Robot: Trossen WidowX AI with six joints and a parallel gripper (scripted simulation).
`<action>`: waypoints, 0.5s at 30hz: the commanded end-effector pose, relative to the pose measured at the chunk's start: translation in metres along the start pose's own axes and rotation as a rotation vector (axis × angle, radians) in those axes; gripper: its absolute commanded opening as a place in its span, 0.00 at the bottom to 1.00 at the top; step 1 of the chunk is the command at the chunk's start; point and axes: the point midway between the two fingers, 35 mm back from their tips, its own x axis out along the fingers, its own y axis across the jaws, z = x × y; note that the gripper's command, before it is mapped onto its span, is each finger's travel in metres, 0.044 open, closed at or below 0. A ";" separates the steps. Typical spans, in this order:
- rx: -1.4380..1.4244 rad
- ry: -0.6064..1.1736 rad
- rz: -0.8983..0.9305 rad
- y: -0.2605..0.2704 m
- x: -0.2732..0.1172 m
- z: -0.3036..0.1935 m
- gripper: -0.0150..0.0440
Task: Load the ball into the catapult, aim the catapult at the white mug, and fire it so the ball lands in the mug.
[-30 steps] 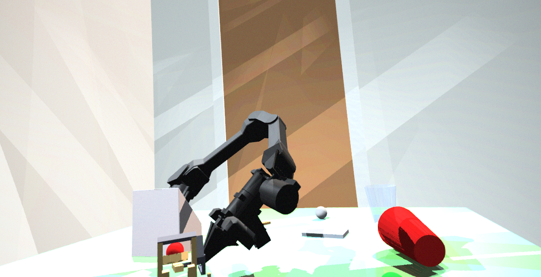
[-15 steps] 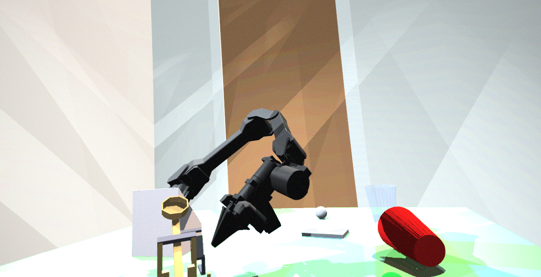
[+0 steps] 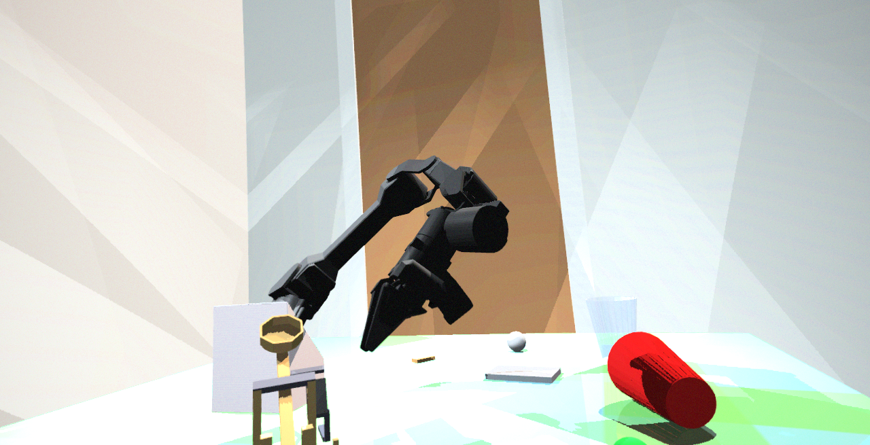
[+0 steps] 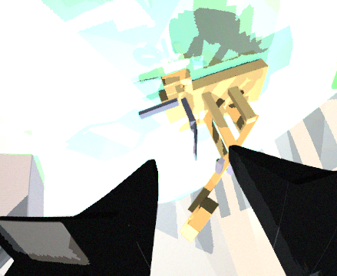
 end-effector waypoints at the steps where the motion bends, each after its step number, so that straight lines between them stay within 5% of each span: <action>1: 0.110 -0.066 -0.036 -0.022 0.000 -0.002 0.79; 6: 0.258 -0.150 -0.070 -0.049 0.001 -0.007 1.00; 15: 0.522 -0.309 -0.118 -0.098 0.002 -0.023 1.00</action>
